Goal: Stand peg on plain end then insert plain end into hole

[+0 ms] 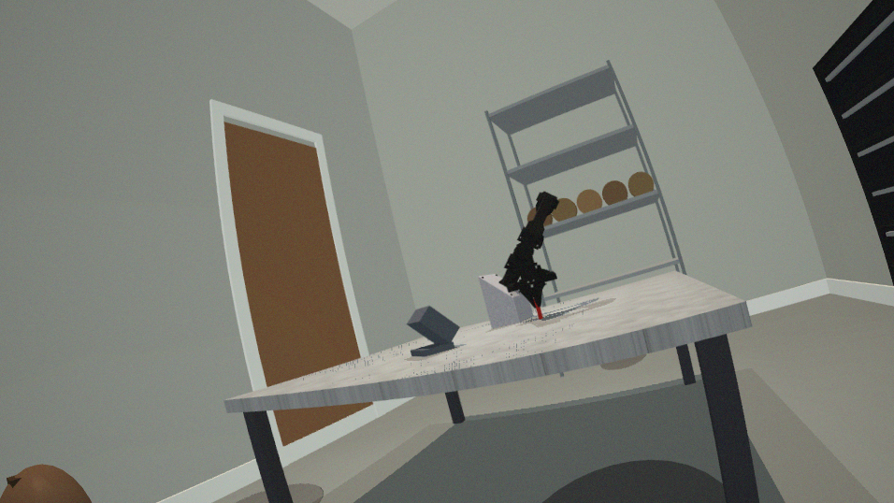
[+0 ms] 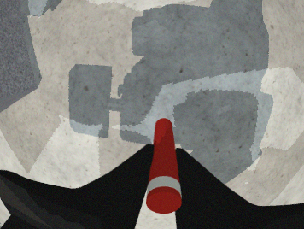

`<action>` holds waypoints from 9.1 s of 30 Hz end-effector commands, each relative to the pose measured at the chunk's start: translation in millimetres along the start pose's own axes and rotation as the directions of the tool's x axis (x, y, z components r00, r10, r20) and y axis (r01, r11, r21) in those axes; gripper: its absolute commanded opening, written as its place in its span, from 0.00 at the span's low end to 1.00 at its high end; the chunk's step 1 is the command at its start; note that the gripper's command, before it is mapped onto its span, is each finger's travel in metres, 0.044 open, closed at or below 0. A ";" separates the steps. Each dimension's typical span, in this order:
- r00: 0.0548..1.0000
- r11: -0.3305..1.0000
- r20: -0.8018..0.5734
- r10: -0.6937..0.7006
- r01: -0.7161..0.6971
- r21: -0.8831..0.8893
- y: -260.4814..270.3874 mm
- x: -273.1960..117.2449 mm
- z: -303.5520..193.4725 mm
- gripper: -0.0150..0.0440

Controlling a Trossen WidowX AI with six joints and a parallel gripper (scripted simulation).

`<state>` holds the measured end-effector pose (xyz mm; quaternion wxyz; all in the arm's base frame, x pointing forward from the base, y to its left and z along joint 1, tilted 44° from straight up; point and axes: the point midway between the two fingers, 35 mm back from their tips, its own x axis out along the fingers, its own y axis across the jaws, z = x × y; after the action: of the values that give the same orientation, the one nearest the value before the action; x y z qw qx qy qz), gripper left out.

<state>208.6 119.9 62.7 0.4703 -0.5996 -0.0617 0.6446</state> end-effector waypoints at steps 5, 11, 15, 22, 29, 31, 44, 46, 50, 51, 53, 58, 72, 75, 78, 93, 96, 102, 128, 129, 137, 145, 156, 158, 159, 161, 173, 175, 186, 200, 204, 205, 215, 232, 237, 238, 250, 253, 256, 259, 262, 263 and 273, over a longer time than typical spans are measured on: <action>1.000 1.000 -0.001 0.004 -0.004 -0.003 -0.1 -7.4 -1.8 0.25; 1.000 1.000 -0.004 0.012 -0.012 -0.002 0.9 -25.1 -5.1 0.25; 1.000 1.000 -0.005 0.015 -0.015 -0.001 1.7 -36.9 -6.7 0.25; 1.000 1.000 -0.003 0.015 -0.015 0.001 3.1 -57.0 -8.4 0.25; 1.000 1.000 -0.001 0.010 -0.010 0.003 5.0 -75.7 -9.1 0.25; 1.000 1.000 -0.002 0.010 -0.010 0.004 5.4 -77.4 -9.4 0.25; 0.995 0.997 -0.090 0.036 -0.029 0.076 11.6 -76.7 -36.1 0.25; 0.994 0.996 -0.106 0.040 -0.030 0.090 12.7 -76.7 -40.8 0.25; 0.989 0.993 -0.138 0.048 -0.032 0.116 14.9 -77.0 -50.3 0.25; 0.988 0.992 -0.146 0.050 -0.032 0.123 15.5 -77.1 -52.7 0.25; 0.985 0.990 -0.162 0.054 -0.032 0.137 16.6 -77.4 -57.4 0.25; 0.977 0.985 -0.203 0.064 -0.029 0.171 19.3 -78.3 -69.3 0.25; 0.944 0.964 -0.317 0.089 -0.002 0.265 27.1 -82.8 -102.1 0.25; 0.935 0.959 -0.341 0.094 0.008 0.285 28.8 -84.1 -109.1 0.25; 0.926 0.952 -0.365 0.099 0.018 0.304 30.5 -85.6 -116.0 0.25; 0.867 0.916 -0.483 0.121 0.091 0.392 39.0 -95.0 -149.6 0.25; 0.853 0.907 -0.506 0.125 0.109 0.407 40.7 -97.2 -156.2 0.25; 0.824 0.888 -0.551 0.133 0.148 0.435 44.2 -102.1 -169.0 0.25; 0.698 0.806 -0.699 0.157 0.318 0.499 57.2 -122.1 -213.5 0.25; 0.697 0.806 -0.699 0.157 0.319 0.499 57.3 -121.7 -214.5 0.25; 0.692 0.802 -0.705 0.158 0.326 0.500 58.9 -117.7 -222.9 0.25; 0.686 0.799 -0.710 0.159 0.334 0.501 60.6 -113.5 -231.2 0.25; 0.678 0.793 -0.718 0.159 0.345 0.502 63.2 -107.3 -242.2 0.25; 0.676 0.792 -0.719 0.160 0.346 0.502 63.7 -106.1 -244.1 0.25; 0.676 0.792 -0.720 0.160 0.347 0.502 63.9 -105.4 -245.1 0.25; 0.674 0.791 -0.721 0.160 0.349 0.502 64.4 -104.2 -247.0 0.25; 0.666 0.786 -0.728 0.160 0.361 0.503 67.5 -96.9 -257.4 0.25; 0.666 0.786 -0.729 0.160 0.361 0.502 67.7 -96.4 -258.0 0.25; 0.661 0.789 -0.732 0.162 0.358 0.498 69.4 -91.4 -263.6 0.25; 0.661 0.790 -0.733 0.161 0.358 0.497 72.2 -78.7 -277.5 0.25; 0.662 0.791 -0.732 0.161 0.357 0.497 72.6 -78.1 -277.4 0.25; 0.663 0.791 -0.731 0.161 0.356 0.497 72.6 -78.7 -276.3 0.25; 0.664 0.791 -0.730 0.161 0.356 0.497 72.6 -79.2 -275.3 0.25; 0.664 0.791 -0.731 0.160 0.356 0.497 73.7 -74.0 -282.9 0.25; 0.664 0.791 -0.731 0.160 0.356 0.497 74.2 -72.1 -285.5 0.25; 0.664 0.791 -0.731 0.160 0.356 0.497 74.3 -71.7 -286.0 0.25; 0.663 0.791 -0.731 0.160 0.356 0.497 75.6 -66.8 -292.4 0.25; 0.663 0.791 -0.731 0.160 0.356 0.497 75.9 -65.4 -293.9 0.25; 0.663 0.791 -0.731 0.160 0.356 0.497 76.2 -64.1 -295.4 0.25; 0.663 0.791 -0.731 0.160 0.357 0.497 76.5 -62.7 -297.0 0.25; 0.663 0.791 -0.731 0.160 0.357 0.497 76.8 -61.4 -298.5 0.25; 0.663 0.791 -0.731 0.160 0.357 0.497 76.9 -60.9 -299.0 0.25; 0.663 0.791 -0.731 0.160 0.357 0.496 77.8 -57.3 -303.0 0.25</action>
<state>408.2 -108.1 -27.4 0.6544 -0.6218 0.3070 0.3015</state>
